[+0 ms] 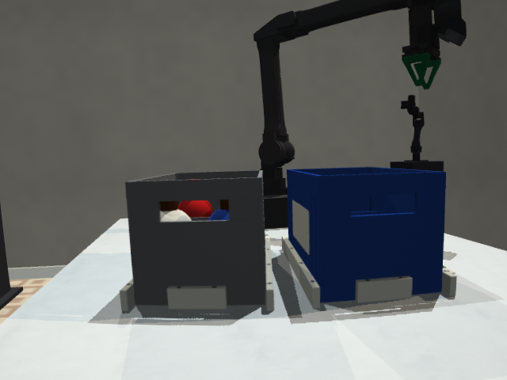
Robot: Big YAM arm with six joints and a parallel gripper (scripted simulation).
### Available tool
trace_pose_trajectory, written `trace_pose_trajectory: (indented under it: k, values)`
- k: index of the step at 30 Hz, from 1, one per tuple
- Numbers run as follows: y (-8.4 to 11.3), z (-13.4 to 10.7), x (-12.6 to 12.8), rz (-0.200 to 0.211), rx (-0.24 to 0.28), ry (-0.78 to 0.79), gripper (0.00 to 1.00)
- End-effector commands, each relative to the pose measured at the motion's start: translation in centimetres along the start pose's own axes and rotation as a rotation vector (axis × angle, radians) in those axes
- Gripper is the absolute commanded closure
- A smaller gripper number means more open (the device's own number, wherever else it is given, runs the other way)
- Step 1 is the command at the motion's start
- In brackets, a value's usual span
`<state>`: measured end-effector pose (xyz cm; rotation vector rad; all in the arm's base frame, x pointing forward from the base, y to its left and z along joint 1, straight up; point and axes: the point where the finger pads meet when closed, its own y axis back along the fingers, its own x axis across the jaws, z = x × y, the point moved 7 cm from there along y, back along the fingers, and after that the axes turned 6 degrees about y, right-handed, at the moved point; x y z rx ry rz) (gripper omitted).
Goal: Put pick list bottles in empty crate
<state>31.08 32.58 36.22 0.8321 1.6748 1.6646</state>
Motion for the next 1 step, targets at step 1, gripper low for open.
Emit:
trace_pose_trajectory:
  k: [1]
  values:
    - [2.84,0.76,0.05,0.010,-0.074,-0.015,0.39]
